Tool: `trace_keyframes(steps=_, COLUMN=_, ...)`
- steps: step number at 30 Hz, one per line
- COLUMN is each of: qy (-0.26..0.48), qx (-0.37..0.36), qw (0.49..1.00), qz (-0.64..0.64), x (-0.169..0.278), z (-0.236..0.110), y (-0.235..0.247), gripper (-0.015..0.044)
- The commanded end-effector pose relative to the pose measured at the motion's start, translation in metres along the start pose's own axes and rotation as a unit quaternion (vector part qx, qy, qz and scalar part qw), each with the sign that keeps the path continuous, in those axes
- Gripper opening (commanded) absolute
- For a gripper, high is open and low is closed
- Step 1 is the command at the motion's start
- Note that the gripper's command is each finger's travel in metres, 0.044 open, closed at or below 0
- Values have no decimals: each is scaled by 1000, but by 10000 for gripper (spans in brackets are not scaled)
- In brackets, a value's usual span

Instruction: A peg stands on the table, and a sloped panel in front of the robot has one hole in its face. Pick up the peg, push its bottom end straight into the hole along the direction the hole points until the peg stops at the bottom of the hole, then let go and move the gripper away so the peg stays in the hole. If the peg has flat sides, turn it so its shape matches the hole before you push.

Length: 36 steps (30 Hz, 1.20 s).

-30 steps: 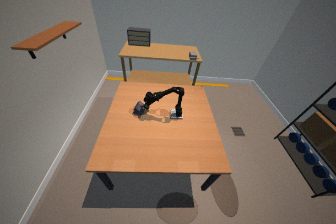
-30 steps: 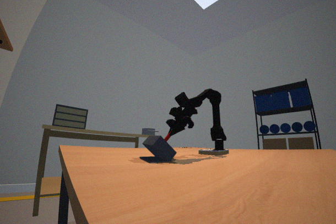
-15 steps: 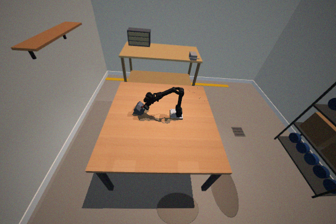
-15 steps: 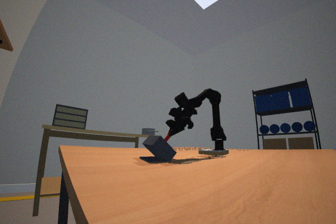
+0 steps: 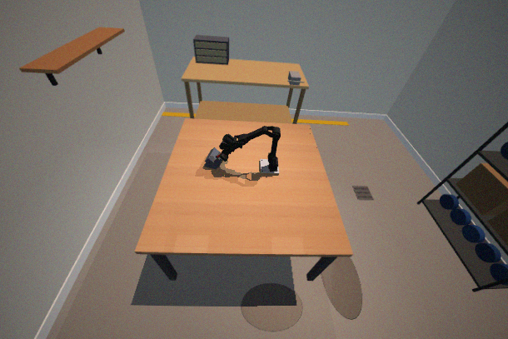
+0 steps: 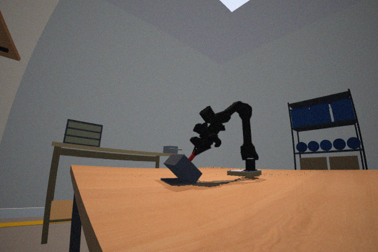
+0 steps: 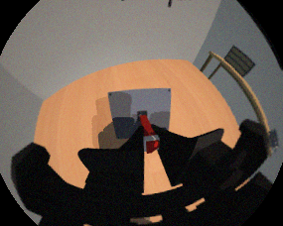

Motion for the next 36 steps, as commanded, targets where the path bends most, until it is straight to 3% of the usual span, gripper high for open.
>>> trace_keyframes(steps=1, qy=-2, qx=0, qw=1000, qz=1, x=-2, z=0, y=0, gripper=0)
trace_keyframes(steps=36, qy=-3, qx=0, qw=1000, qz=1, x=-3, z=23, y=1, gripper=0)
Point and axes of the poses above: the point midway between the two fingers, 35 mm back from their tips, its own z axis out along the fingers, its own y axis across the jaws, x = y × z, the point moved 8 cm from there along -z, back along the fingers, and after that the axes turned 3 degrees about -z, right-handed, at the moved point
